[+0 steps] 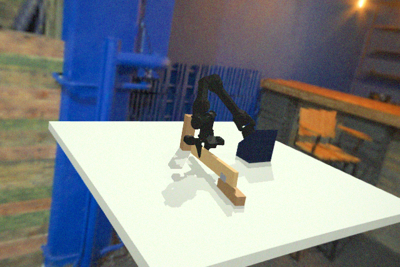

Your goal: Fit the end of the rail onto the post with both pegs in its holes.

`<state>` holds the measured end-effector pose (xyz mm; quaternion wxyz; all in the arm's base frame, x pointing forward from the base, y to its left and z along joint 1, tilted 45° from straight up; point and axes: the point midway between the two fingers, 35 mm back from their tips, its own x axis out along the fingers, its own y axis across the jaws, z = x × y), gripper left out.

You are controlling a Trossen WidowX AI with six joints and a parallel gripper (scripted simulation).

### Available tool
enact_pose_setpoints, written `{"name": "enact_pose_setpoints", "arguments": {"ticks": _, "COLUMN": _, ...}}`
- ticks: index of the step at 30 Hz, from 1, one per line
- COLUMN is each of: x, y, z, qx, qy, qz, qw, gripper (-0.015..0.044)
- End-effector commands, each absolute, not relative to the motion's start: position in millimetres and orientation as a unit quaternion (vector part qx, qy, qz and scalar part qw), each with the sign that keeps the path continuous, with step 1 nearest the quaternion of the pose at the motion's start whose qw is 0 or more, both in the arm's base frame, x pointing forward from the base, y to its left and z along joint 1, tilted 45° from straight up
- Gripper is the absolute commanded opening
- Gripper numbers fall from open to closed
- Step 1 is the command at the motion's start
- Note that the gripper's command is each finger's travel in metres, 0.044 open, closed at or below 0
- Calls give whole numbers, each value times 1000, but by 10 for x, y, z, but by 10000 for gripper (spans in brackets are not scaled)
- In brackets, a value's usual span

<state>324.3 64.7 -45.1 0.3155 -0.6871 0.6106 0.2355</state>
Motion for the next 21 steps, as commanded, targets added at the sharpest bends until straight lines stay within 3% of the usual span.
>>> {"name": "enact_pose_setpoints", "arguments": {"ticks": 1, "x": 3271, "y": 725, "z": -400, "qx": -690, "qy": 604, "qz": 238, "qw": 321, "gripper": 0}}
{"name": "enact_pose_setpoints", "arguments": {"ticks": 21, "x": 3265, "y": 795, "z": -326, "qx": -690, "qy": 604, "qz": 238, "qw": 321, "gripper": 0}}
